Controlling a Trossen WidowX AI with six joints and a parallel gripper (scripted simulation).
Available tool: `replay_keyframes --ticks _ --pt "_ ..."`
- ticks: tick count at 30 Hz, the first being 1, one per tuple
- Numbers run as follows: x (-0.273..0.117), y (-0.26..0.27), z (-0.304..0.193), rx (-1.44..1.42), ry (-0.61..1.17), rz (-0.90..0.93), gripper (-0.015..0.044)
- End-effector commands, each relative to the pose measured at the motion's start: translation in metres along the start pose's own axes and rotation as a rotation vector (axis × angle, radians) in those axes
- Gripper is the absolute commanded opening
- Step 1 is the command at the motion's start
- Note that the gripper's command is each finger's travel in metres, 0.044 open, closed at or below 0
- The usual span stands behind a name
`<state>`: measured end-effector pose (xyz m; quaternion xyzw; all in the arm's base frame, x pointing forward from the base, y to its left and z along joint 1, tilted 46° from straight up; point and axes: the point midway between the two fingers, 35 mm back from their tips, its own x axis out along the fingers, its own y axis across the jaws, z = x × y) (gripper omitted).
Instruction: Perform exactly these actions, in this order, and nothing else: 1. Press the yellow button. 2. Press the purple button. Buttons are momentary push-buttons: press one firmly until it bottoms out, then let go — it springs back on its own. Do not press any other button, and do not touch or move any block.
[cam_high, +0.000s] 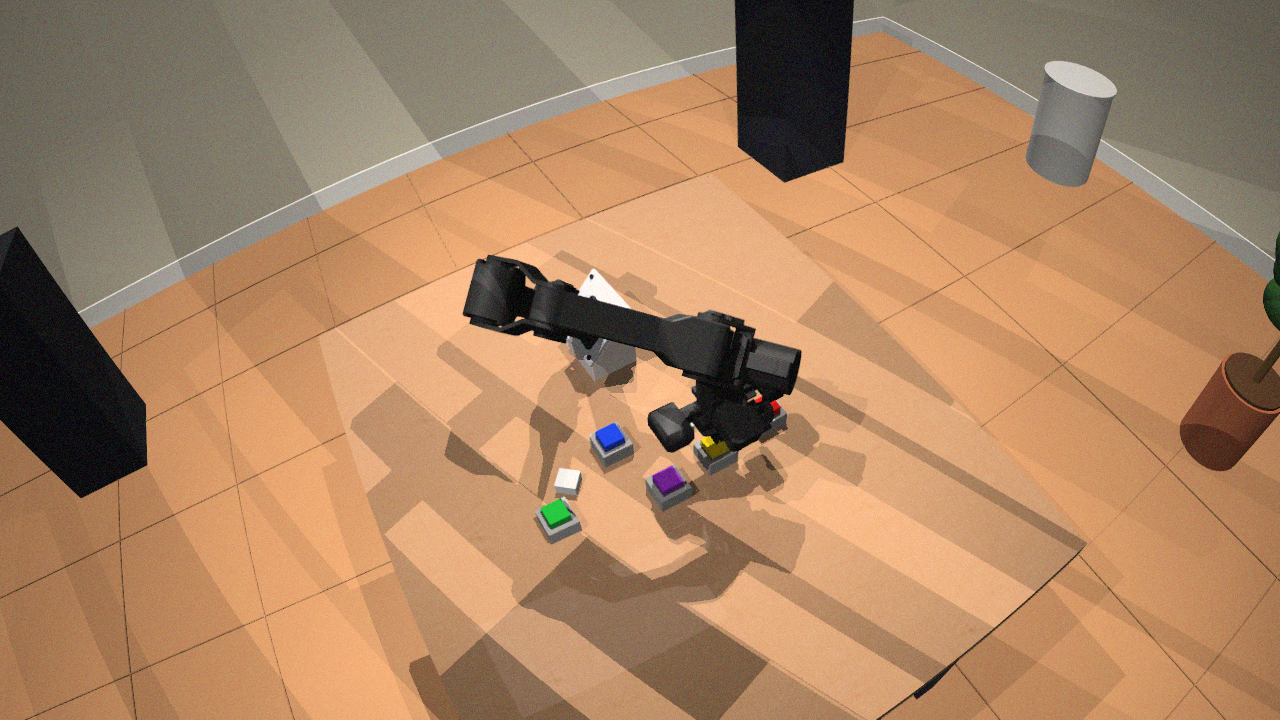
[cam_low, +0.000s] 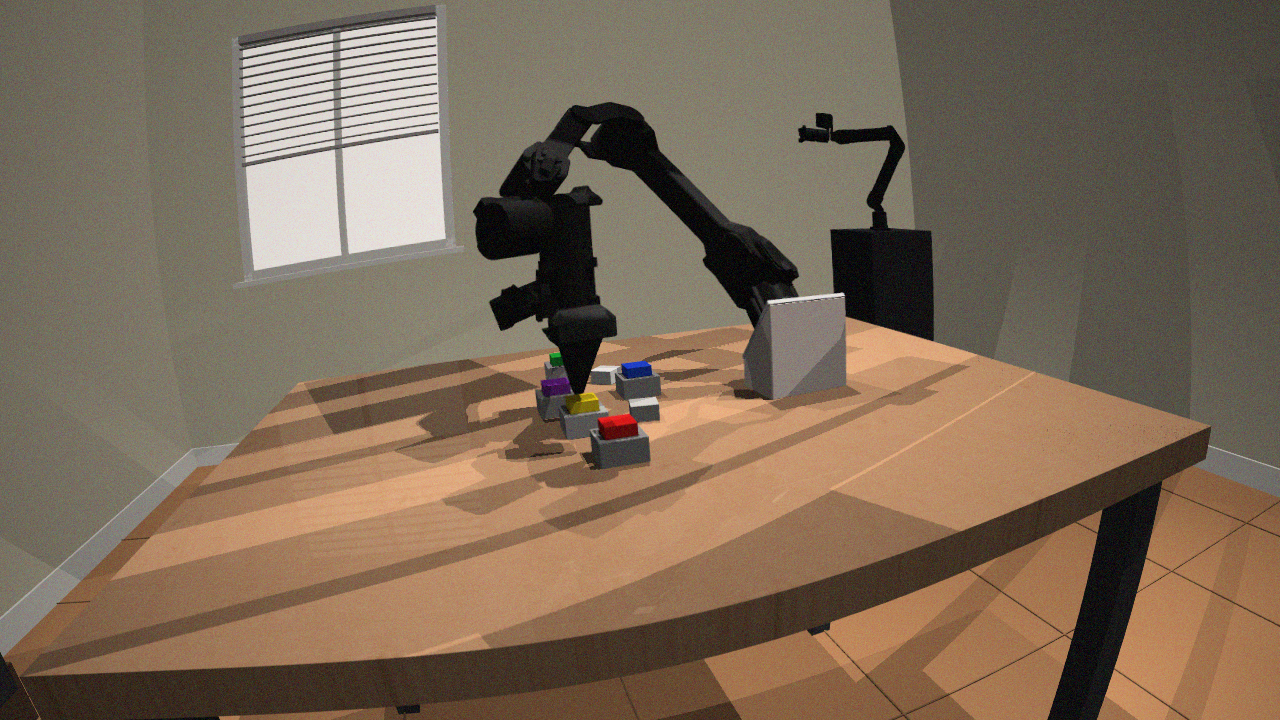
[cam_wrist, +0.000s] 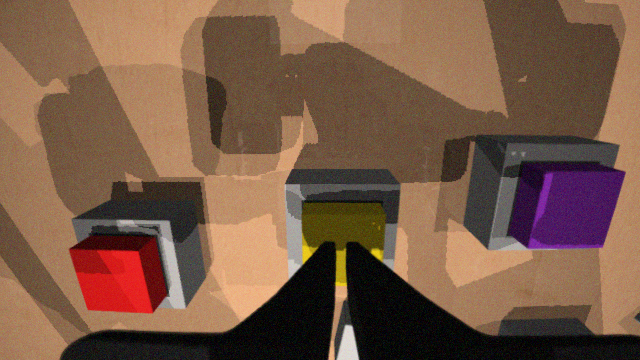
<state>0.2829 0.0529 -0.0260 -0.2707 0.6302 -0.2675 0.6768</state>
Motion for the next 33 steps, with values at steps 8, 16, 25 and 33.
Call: replay_keyframes --ticks 8,16,25,33 --pt "0.015 -0.001 -0.003 -0.011 0.005 -0.009 0.002" --pt "0.015 -0.001 -0.003 -0.011 0.005 -0.009 0.002" --pt "0.01 0.0 -0.001 -0.002 0.001 -0.003 0.002" --pt "-0.03 0.0 -0.002 -0.011 0.005 -0.006 0.002"
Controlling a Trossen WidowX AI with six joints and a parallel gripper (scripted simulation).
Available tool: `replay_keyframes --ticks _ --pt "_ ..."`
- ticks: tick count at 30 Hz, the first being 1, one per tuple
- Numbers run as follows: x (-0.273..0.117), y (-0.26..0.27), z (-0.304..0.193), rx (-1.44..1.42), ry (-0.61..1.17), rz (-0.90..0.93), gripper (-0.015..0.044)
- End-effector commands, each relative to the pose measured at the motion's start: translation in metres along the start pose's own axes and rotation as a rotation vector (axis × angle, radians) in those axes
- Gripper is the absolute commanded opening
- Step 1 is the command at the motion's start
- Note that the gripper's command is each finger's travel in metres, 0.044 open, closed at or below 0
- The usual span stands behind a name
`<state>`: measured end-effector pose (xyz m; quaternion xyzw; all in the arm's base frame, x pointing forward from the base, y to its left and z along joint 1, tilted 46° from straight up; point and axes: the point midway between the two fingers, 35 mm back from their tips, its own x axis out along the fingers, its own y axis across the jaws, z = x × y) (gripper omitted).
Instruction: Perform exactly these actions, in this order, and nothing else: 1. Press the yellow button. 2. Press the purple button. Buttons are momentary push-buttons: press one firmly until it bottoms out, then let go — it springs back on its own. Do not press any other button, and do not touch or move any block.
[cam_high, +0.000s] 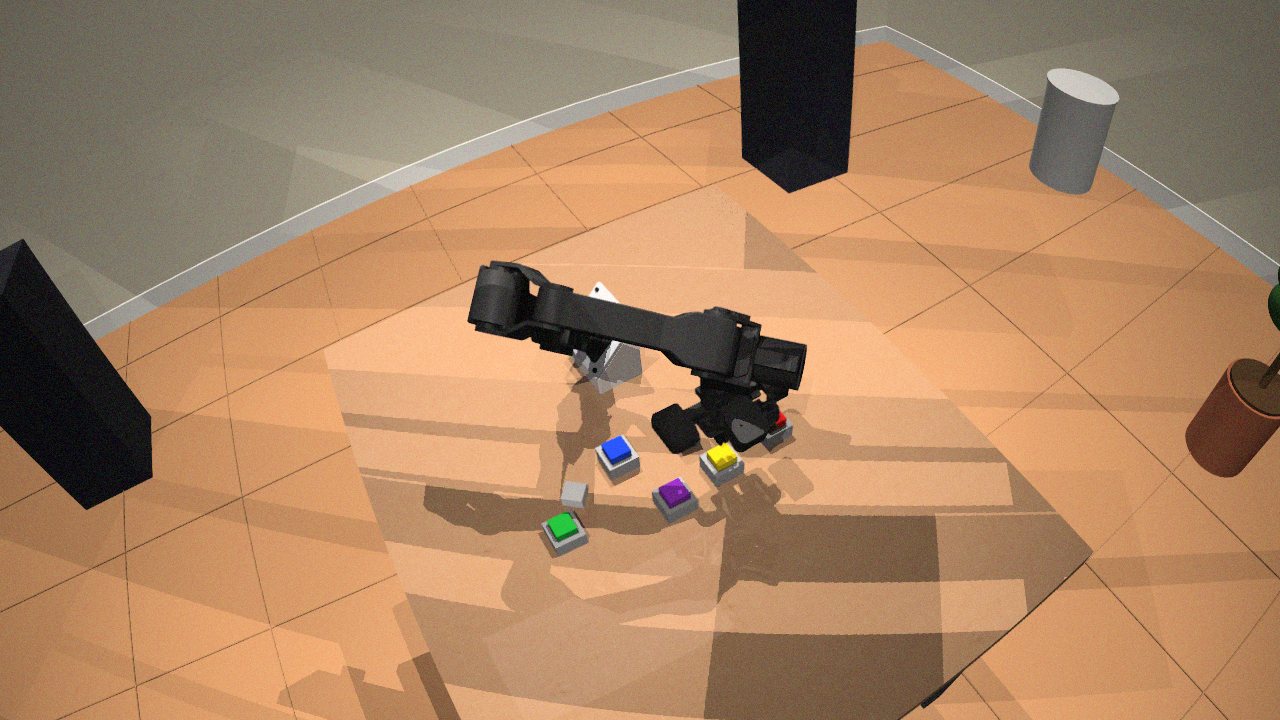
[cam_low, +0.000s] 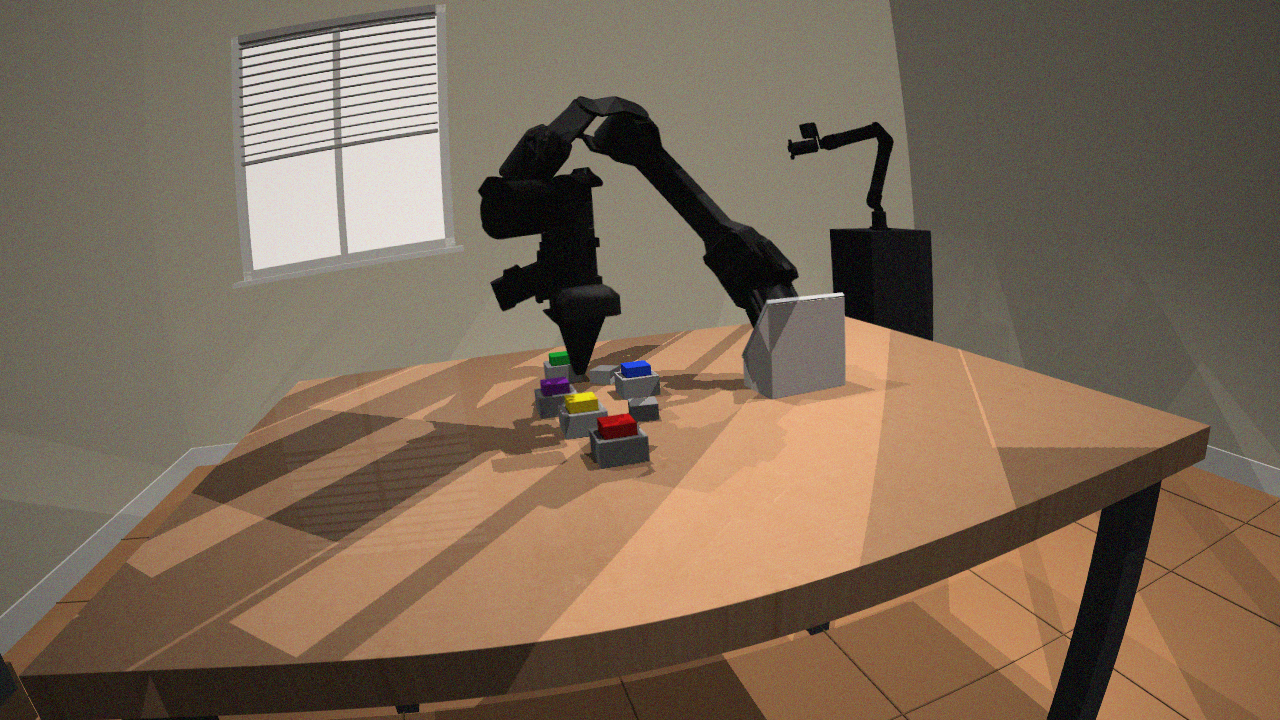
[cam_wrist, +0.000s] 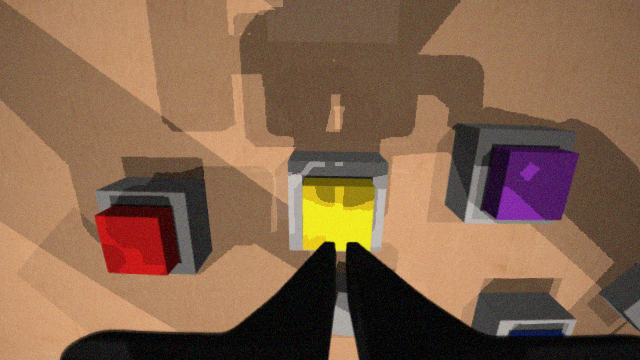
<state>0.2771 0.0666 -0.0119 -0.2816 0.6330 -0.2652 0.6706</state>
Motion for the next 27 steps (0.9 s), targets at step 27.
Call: replay_keyframes --ticks 27 --pt "-0.002 -0.09 0.018 0.011 0.001 0.001 0.002"
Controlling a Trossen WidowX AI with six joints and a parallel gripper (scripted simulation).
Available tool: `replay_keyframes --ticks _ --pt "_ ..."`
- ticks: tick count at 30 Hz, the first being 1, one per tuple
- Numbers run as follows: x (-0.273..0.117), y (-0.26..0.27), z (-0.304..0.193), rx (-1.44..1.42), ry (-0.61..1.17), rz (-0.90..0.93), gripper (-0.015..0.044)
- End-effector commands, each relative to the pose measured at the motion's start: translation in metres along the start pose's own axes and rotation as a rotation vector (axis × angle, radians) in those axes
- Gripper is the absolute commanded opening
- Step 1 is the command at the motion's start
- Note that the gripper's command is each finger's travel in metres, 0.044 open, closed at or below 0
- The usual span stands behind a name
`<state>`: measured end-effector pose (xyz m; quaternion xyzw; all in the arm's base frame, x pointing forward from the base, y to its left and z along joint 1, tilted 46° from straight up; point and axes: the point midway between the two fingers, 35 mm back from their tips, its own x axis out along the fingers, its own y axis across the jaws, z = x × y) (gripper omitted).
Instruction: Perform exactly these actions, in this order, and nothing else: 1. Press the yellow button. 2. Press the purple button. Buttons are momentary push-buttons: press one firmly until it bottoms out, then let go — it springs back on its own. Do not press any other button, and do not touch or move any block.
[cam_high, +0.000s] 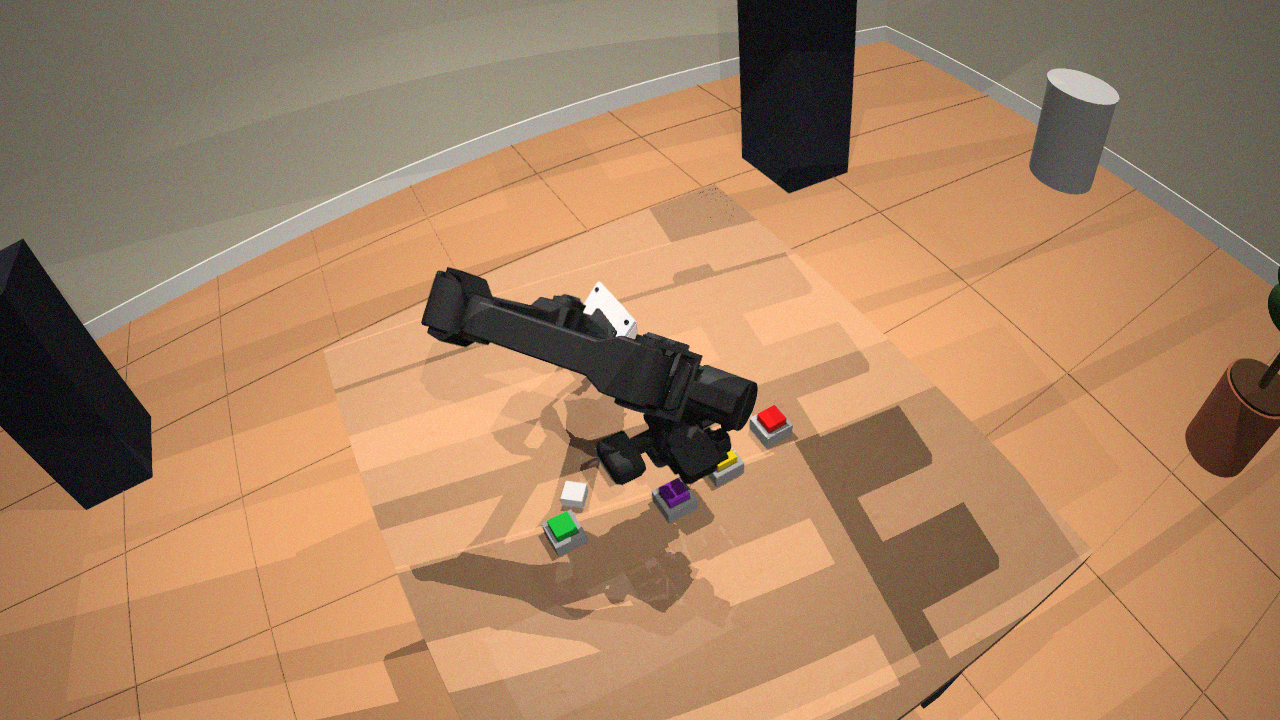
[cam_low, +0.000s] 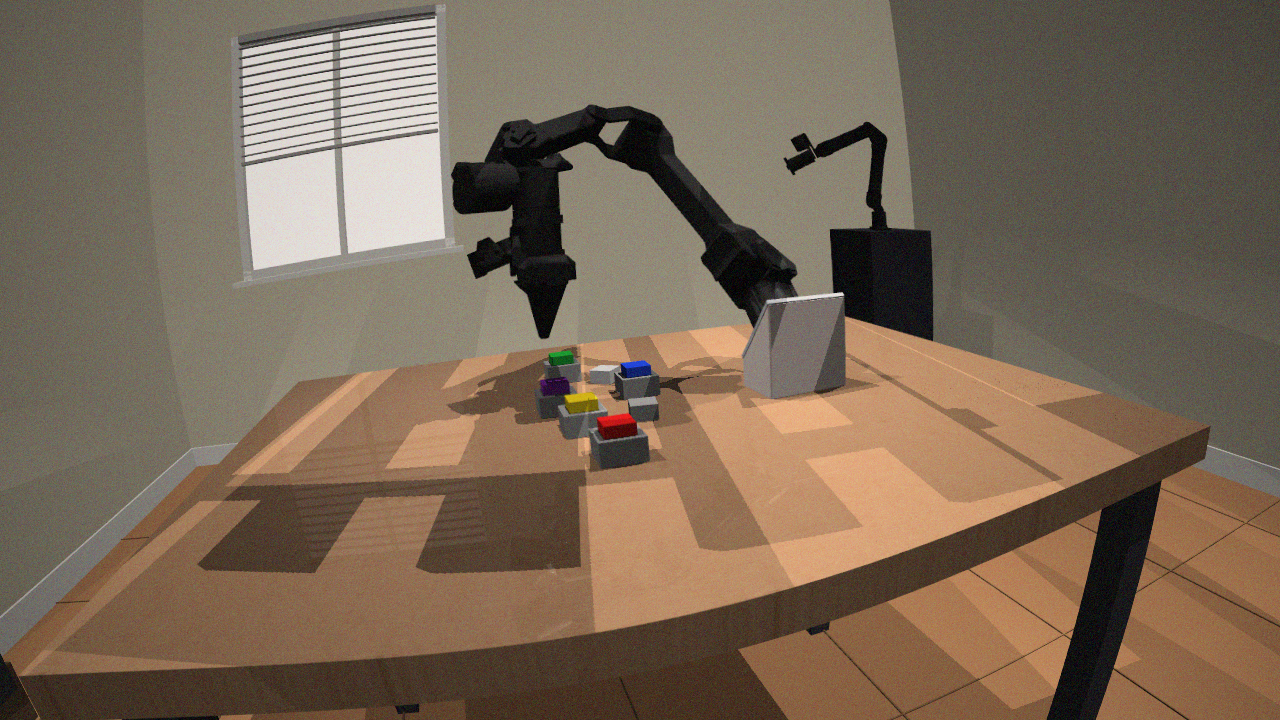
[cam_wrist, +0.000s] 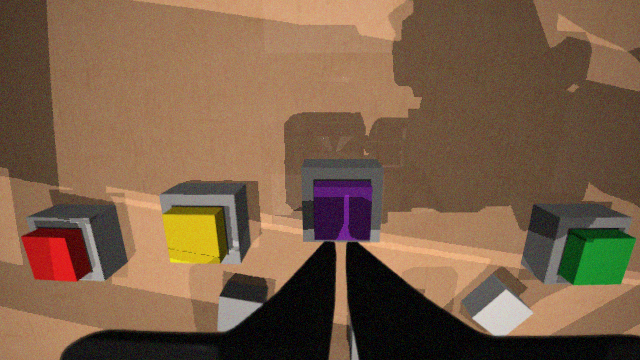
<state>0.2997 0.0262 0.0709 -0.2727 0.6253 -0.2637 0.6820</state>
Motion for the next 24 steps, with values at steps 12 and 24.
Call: replay_keyframes --ticks 12,24 --pt "0.041 -0.004 -0.007 -0.009 0.021 -0.014 0.002" --pt "0.06 -0.004 -0.008 -0.009 0.021 -0.015 0.002"
